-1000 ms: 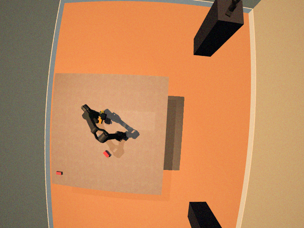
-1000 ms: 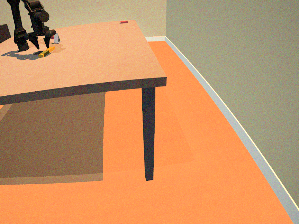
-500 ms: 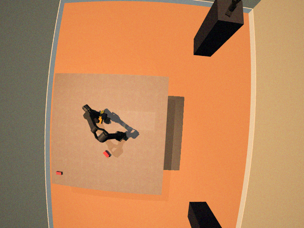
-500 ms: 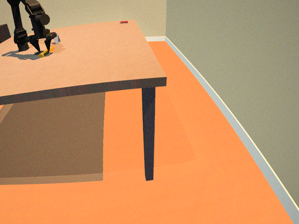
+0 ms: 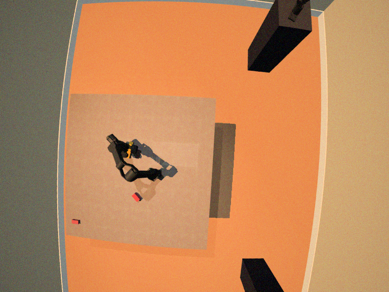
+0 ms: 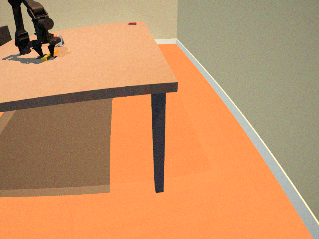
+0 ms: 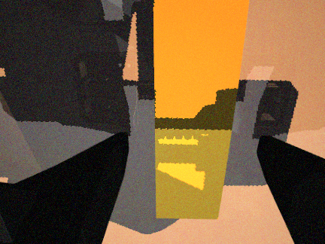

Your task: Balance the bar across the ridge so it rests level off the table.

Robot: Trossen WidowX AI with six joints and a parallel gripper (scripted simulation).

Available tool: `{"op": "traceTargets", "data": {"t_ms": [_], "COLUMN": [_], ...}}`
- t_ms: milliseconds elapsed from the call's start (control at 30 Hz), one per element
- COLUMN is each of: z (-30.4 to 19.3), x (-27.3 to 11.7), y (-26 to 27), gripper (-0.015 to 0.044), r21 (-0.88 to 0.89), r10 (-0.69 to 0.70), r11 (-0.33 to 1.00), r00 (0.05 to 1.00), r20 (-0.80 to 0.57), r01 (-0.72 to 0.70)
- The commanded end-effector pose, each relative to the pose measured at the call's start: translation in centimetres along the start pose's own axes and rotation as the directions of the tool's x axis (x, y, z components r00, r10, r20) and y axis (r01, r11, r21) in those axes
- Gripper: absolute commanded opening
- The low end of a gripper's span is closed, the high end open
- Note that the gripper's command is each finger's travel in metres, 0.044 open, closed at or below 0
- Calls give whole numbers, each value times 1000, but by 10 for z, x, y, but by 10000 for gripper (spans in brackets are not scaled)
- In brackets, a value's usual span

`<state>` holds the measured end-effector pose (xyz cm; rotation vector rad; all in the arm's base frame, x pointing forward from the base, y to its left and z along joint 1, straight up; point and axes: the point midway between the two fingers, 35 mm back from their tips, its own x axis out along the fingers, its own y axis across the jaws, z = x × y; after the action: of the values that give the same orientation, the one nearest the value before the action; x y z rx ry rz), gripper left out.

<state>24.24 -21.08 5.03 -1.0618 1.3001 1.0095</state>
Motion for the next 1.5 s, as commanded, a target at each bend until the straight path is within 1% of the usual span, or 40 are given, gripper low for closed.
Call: {"op": "traceTargets", "data": {"t_ms": [0,167,367,633,767,1467], "z": [0,0,0,0,0,-3], "x": [2,2,0,0,-6,-59], "y": [1,1,0,0,-1,-5], "gripper": [315,315,158,104,0,0], "r21": [-5,-5,0,0,0,-3], "r10": [5,5,1,1,1,2], "r11": [1000,1000,1000,1000,1000,1000], "r00": [1000,1000,1000,1000,1000,1000], "r20": [-1,-1,1,1,0,-1], "r01": [-5,-5,-1,-1,-1,-2]}}
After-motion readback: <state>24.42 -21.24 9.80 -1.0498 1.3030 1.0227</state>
